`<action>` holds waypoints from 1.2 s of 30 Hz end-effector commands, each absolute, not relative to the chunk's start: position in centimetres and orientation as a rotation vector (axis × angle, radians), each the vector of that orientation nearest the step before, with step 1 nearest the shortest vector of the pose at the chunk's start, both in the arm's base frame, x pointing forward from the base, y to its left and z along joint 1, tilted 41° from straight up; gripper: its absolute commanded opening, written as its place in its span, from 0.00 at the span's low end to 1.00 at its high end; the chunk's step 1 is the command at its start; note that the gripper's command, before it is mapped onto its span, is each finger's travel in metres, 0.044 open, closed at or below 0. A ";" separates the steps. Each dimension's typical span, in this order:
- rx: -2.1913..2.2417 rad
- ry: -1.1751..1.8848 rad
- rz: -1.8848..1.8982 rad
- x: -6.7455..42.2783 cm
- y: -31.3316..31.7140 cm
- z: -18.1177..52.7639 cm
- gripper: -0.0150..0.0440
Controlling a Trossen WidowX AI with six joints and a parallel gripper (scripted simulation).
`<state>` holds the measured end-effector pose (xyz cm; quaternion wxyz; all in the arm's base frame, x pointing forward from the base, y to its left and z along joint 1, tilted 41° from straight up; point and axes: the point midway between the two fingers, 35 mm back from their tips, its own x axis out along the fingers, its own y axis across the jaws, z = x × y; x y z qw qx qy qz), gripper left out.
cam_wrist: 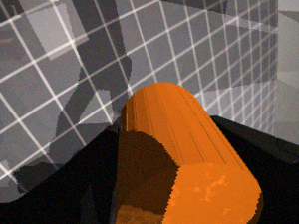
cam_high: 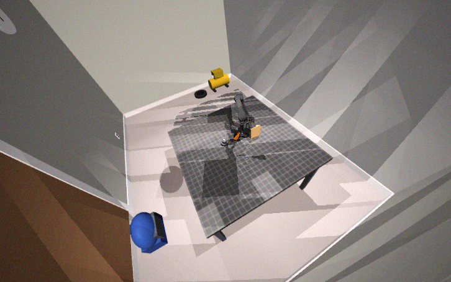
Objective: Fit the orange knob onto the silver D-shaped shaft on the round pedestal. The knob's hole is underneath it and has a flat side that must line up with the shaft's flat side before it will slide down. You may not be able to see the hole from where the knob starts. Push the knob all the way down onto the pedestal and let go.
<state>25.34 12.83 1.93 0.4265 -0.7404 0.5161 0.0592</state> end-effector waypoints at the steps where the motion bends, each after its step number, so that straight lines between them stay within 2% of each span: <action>1: -1.896 1.197 0.097 25.6 13.7 2.5 0.25; 14: -2.041 0.924 -0.051 26.1 16.0 3.9 0.25; 36: -2.046 0.932 -0.046 26.1 15.8 3.8 0.25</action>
